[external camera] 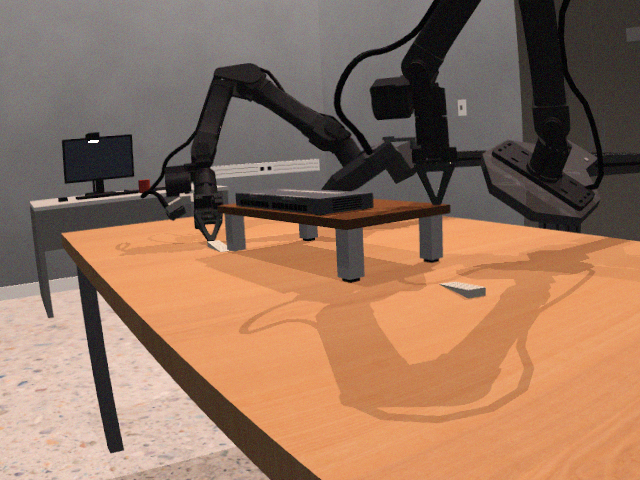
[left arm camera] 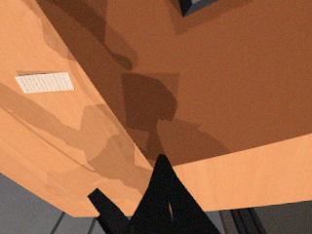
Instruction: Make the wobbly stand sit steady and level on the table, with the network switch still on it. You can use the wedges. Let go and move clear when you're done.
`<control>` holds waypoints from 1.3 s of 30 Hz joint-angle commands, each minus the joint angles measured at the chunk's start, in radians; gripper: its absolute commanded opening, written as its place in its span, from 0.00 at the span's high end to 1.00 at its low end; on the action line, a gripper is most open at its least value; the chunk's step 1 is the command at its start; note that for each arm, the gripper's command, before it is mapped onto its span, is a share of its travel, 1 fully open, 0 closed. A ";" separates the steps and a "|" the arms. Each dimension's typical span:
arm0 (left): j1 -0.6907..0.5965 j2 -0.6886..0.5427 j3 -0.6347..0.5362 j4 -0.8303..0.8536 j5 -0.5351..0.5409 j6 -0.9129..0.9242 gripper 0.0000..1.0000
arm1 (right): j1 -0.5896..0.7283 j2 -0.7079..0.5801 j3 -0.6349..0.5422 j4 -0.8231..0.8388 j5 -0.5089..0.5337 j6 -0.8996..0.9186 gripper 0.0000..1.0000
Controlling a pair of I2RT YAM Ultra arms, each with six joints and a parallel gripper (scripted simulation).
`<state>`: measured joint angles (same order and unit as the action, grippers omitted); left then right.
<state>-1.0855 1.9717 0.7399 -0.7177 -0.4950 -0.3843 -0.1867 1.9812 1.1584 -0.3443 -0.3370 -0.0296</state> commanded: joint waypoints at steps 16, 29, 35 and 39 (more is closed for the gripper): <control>-0.016 -0.022 0.002 0.029 -0.018 0.005 1.00 | 0.037 0.015 -0.026 0.046 0.037 0.023 1.00; -0.016 -0.022 0.002 0.029 -0.018 0.005 1.00 | 0.057 -0.031 -0.054 0.061 0.041 0.046 1.00; -0.016 -0.022 0.002 0.029 -0.018 0.005 1.00 | 0.063 0.008 -0.057 0.069 0.012 0.037 1.00; -0.016 -0.022 0.002 0.029 -0.018 0.005 1.00 | 0.069 -0.027 -0.034 0.077 0.007 0.049 1.00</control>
<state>-1.0855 1.9717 0.7399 -0.7177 -0.4950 -0.3843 -0.1452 1.9903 1.1221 -0.2913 -0.3019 0.0128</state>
